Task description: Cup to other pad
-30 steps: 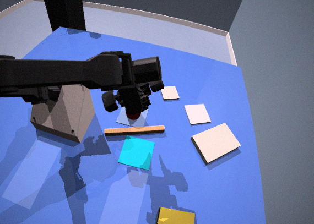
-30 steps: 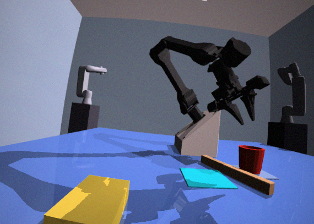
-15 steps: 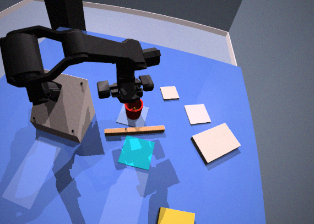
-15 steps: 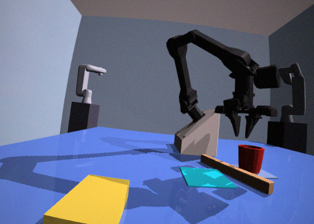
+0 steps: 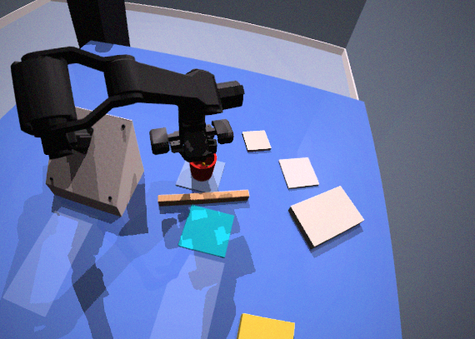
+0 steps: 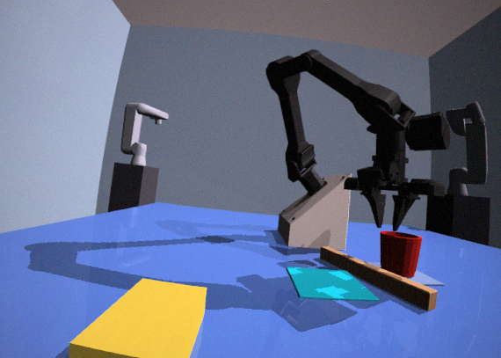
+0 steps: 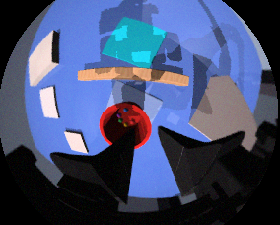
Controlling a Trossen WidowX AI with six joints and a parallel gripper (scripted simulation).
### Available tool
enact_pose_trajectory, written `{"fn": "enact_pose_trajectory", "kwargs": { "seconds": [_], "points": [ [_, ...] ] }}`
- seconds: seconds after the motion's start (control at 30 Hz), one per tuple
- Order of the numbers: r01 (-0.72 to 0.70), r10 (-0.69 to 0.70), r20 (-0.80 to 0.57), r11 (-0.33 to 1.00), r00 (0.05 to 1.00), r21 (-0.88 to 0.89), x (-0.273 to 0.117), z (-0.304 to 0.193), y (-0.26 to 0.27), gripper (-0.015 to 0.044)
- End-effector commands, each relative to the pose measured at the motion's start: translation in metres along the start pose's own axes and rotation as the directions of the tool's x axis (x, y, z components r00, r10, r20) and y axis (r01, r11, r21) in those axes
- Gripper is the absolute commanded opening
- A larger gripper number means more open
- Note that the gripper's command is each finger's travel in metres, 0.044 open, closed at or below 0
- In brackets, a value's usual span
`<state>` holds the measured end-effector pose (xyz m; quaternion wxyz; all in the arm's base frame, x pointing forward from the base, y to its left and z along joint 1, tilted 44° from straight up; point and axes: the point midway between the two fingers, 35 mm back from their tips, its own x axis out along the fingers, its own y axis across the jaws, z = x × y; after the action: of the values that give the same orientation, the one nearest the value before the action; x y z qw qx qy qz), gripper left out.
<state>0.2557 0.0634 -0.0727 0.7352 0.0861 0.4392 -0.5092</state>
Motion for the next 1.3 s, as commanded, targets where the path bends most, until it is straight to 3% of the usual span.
{"fn": "enact_pose_trajectory", "kwargs": {
  "seconds": [0.0, 0.87, 0.97, 1.27],
  "points": [
    [0.001, -0.001, 0.005, 1.000, 1.000, -0.007, 0.006, 0.000, -0.001, 0.0148],
    [0.003, -0.003, 0.008, 1.000, 1.000, -0.006, 0.044, 0.001, -0.004, 0.0148],
    [0.004, -0.004, 0.003, 1.000, 1.000, 0.001, 0.043, 0.001, -0.003, 0.0069],
    [0.004, -0.004, 0.003, 1.000, 1.000, 0.001, 0.043, 0.001, -0.003, 0.0009]
  ]
}}
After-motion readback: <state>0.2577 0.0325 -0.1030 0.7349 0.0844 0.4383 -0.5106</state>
